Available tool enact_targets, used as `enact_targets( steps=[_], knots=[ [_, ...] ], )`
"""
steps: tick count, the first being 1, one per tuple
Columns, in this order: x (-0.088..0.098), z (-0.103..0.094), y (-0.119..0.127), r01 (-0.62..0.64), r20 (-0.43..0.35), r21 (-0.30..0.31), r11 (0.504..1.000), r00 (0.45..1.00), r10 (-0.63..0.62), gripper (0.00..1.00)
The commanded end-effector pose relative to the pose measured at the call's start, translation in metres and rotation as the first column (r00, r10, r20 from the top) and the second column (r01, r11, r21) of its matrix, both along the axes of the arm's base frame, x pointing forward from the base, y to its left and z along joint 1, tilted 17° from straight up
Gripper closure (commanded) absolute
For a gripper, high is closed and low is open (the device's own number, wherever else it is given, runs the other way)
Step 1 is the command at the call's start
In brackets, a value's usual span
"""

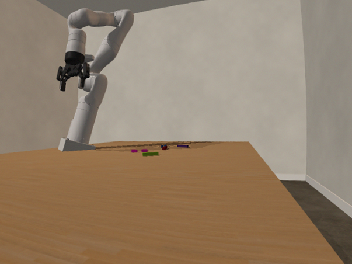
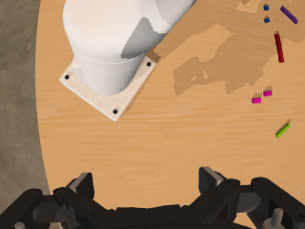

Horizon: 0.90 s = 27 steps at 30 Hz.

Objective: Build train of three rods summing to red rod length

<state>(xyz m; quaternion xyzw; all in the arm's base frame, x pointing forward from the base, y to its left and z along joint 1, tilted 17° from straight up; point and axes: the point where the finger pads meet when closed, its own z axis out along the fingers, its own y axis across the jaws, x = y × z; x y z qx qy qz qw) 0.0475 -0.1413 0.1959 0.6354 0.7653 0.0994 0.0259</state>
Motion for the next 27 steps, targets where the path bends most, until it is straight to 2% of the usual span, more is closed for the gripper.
enact_targets(
  steps=[1, 27],
  knots=[
    [0.0000, 0.0001, -0.0003, 0.000, 0.000, -0.001, 1.000, 1.000, 0.000, 0.00],
    [0.0010, 0.0006, -0.0004, -0.008, 0.003, -0.003, 1.000, 1.000, 0.008, 0.00]
  ],
)
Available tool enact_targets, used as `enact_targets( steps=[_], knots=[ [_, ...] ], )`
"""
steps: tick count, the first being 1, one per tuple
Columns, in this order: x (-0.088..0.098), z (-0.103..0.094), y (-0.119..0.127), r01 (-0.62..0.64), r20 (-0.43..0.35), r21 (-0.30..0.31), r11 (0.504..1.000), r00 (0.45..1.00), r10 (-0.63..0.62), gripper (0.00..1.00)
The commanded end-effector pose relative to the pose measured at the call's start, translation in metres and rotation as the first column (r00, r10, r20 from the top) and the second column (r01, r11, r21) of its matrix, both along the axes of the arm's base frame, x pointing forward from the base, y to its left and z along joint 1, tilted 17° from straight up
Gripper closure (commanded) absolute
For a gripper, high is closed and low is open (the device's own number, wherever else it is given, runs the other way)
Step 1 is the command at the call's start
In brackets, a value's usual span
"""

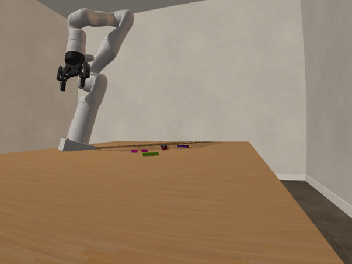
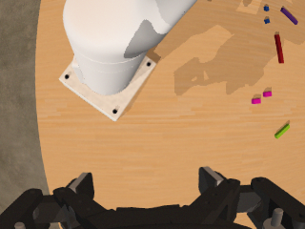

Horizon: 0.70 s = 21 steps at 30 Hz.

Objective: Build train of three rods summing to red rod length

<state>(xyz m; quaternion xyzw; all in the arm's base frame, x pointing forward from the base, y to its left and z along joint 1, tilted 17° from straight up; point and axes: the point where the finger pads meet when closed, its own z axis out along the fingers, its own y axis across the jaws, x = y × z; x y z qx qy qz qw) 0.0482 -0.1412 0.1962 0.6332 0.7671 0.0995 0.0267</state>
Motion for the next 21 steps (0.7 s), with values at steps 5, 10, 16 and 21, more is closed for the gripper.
enact_targets(
  steps=[5, 10, 16, 21],
  knots=[
    [0.003, 0.001, 0.000, -0.020, 0.006, -0.008, 1.000, 1.000, 0.020, 0.00],
    [0.005, 0.003, 0.000, -0.038, 0.012, -0.013, 0.999, 0.999, 0.038, 0.00],
    [0.011, 0.006, 0.000, -0.090, 0.027, -0.031, 0.995, 0.995, 0.091, 0.00],
    [0.020, 0.010, 0.000, -0.154, 0.043, -0.054, 0.987, 0.987, 0.156, 0.00]
  ],
)
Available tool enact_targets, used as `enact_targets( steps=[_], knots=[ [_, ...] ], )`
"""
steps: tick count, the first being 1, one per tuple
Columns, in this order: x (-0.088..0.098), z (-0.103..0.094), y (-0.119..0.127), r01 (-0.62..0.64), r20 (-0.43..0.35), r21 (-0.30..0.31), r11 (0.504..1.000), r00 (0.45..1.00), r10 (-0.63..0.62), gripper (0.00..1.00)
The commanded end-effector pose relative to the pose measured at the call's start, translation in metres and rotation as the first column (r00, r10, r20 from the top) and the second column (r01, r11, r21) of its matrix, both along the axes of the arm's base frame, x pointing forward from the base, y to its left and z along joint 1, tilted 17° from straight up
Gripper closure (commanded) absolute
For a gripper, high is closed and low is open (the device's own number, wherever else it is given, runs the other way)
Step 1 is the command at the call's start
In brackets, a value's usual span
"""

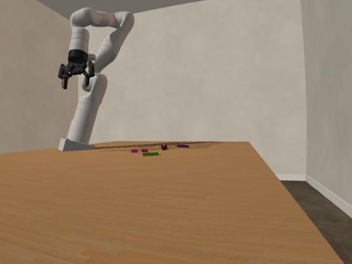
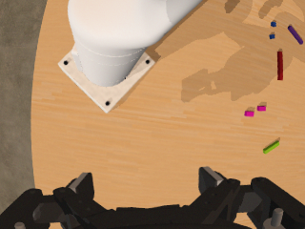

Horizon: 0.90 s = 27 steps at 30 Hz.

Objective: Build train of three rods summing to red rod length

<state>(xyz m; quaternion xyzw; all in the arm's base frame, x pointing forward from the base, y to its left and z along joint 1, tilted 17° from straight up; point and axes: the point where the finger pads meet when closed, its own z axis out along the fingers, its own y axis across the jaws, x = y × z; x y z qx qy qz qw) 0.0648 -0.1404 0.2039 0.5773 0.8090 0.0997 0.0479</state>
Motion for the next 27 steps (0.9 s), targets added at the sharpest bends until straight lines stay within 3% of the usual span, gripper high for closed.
enact_targets(
  steps=[1, 10, 18, 27],
  knots=[
    [0.005, 0.003, 0.000, -0.036, 0.010, -0.018, 0.999, 0.999, 0.037, 0.00],
    [0.021, 0.012, 0.002, -0.166, 0.041, -0.064, 0.984, 0.985, 0.169, 0.00],
    [0.045, 0.024, 0.007, -0.353, 0.070, -0.141, 0.925, 0.928, 0.365, 0.00],
    [0.049, 0.026, 0.008, -0.379, 0.072, -0.153, 0.913, 0.917, 0.392, 0.00]
  ],
)
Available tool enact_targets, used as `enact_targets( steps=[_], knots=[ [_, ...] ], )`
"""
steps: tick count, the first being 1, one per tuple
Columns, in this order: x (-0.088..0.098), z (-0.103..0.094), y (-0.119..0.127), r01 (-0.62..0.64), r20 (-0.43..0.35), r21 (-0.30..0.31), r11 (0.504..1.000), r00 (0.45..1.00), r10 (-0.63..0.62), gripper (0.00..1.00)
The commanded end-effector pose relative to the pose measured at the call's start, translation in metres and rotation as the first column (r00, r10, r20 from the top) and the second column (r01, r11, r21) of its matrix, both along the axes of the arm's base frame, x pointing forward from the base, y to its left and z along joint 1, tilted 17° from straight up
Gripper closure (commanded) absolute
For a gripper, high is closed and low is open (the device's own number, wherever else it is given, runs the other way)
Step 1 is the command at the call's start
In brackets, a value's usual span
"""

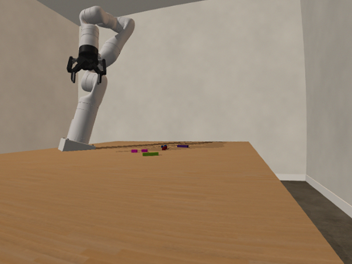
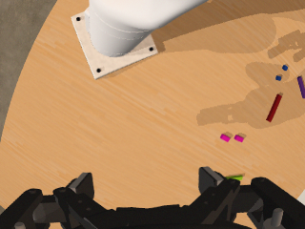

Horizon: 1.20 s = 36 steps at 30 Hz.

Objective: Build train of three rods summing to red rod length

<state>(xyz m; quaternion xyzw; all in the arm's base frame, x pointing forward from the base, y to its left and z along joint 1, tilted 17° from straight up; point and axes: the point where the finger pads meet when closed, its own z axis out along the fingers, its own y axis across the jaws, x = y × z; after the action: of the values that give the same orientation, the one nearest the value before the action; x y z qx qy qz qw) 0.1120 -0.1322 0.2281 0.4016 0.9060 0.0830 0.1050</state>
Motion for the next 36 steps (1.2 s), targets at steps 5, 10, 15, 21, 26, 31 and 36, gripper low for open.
enact_targets(
  steps=[5, 10, 15, 21, 26, 31, 36],
  knots=[
    [0.005, 0.003, 0.001, -0.041, 0.009, -0.018, 0.999, 0.999, 0.041, 0.00],
    [0.005, 0.003, 0.001, -0.041, 0.009, -0.018, 0.999, 0.999, 0.041, 0.00],
    [0.009, 0.005, 0.002, -0.071, 0.015, -0.028, 0.997, 0.997, 0.072, 0.00],
    [0.013, 0.007, 0.004, -0.102, 0.021, -0.040, 0.994, 0.994, 0.103, 0.00],
    [0.016, 0.009, 0.005, -0.133, 0.026, -0.052, 0.990, 0.991, 0.135, 0.00],
    [0.020, 0.010, 0.007, -0.165, 0.031, -0.064, 0.984, 0.985, 0.167, 0.00],
    [0.024, 0.012, 0.009, -0.197, 0.035, -0.077, 0.977, 0.979, 0.201, 0.00]
  ],
)
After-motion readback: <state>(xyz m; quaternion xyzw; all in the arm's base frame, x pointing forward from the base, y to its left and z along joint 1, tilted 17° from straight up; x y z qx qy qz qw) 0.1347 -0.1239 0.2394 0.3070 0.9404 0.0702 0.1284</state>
